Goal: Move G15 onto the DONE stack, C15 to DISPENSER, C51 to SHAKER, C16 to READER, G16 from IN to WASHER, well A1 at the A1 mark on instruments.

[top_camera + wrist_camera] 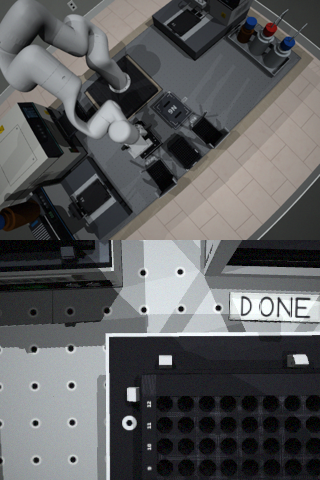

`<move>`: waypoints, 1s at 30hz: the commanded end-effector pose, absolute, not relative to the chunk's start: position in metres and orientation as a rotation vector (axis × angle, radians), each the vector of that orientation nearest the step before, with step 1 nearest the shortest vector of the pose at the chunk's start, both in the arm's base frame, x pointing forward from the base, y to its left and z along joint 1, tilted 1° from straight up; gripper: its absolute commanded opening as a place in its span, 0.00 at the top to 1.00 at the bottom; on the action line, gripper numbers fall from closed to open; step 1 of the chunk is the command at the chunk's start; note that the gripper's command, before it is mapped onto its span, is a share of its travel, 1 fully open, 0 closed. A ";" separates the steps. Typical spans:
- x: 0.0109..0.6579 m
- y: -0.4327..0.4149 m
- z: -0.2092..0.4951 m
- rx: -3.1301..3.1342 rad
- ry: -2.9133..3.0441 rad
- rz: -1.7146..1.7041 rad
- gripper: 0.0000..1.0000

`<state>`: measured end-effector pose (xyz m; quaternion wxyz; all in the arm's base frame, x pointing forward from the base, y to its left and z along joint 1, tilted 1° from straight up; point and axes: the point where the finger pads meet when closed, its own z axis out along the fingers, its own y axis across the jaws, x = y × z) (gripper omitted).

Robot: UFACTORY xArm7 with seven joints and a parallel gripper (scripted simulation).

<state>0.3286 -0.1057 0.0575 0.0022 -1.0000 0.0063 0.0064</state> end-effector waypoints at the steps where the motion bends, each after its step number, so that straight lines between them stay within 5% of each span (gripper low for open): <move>1: 0.330 -0.106 0.060 -3.138 0.020 0.015 1.00; 30: 0.330 -0.106 0.076 -3.138 0.020 0.014 1.00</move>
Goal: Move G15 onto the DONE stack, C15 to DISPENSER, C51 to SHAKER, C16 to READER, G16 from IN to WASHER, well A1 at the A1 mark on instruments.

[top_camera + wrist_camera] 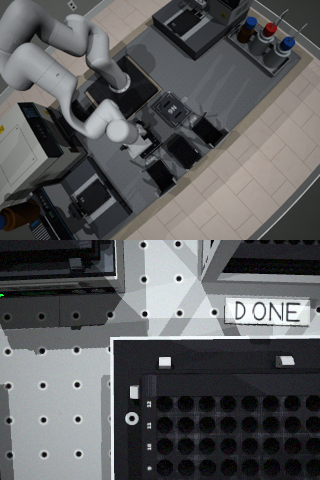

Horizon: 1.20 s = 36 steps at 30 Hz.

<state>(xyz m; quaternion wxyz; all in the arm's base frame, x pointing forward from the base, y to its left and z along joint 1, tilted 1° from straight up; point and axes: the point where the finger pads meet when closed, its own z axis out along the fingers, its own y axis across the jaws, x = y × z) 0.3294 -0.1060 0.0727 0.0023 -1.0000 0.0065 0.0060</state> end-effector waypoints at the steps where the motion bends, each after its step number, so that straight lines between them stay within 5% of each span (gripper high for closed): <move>1: 0.330 -0.106 0.077 -3.138 0.020 0.014 1.00; 36: 0.331 -0.106 0.119 -3.138 0.020 0.014 1.00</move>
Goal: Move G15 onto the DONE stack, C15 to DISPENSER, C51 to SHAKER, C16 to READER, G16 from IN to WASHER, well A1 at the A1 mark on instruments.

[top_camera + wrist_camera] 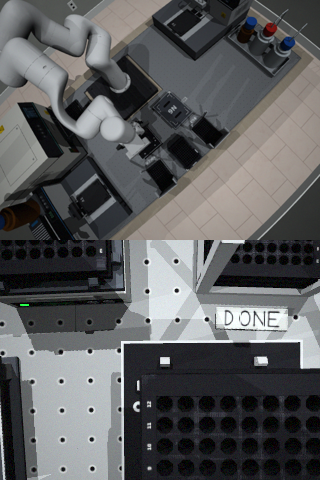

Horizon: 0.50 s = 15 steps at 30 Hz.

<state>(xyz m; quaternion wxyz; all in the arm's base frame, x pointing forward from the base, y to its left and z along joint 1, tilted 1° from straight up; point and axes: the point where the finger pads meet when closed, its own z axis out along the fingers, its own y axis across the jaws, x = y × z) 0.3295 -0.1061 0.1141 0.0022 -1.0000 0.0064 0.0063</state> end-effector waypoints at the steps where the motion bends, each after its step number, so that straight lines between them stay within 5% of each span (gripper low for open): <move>1: 0.331 -0.106 0.120 -3.138 0.020 0.014 1.00; 15: 0.331 -0.106 0.136 -3.138 0.020 0.014 1.00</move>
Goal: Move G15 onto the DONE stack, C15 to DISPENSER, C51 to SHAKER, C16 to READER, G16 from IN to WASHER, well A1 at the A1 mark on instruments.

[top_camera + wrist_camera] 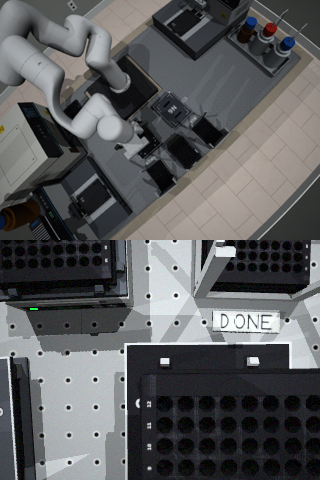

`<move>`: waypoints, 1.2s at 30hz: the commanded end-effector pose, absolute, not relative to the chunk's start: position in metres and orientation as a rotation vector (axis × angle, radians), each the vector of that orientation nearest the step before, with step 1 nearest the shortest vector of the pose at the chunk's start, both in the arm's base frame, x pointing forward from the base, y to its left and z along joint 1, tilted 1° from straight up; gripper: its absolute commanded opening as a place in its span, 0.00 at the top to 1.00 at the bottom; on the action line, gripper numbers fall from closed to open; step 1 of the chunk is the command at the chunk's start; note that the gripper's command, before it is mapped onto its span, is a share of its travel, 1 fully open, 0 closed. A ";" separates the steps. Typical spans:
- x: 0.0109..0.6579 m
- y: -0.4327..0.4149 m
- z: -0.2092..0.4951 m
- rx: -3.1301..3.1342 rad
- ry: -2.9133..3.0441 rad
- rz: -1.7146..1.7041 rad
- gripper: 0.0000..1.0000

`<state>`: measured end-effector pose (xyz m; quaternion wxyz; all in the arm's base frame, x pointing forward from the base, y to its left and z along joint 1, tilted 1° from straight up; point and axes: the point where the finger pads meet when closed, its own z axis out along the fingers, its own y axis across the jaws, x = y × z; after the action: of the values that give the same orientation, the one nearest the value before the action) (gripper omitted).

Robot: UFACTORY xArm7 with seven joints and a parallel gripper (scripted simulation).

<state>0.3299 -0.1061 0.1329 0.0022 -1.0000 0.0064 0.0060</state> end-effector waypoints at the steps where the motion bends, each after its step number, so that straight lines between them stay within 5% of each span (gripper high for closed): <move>1: 0.331 -0.106 0.137 -3.138 0.020 0.014 1.00; 36: 0.331 -0.107 0.179 -3.138 0.020 0.013 1.00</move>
<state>0.3301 -0.1063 0.1743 0.0022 -1.0000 0.0063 0.0063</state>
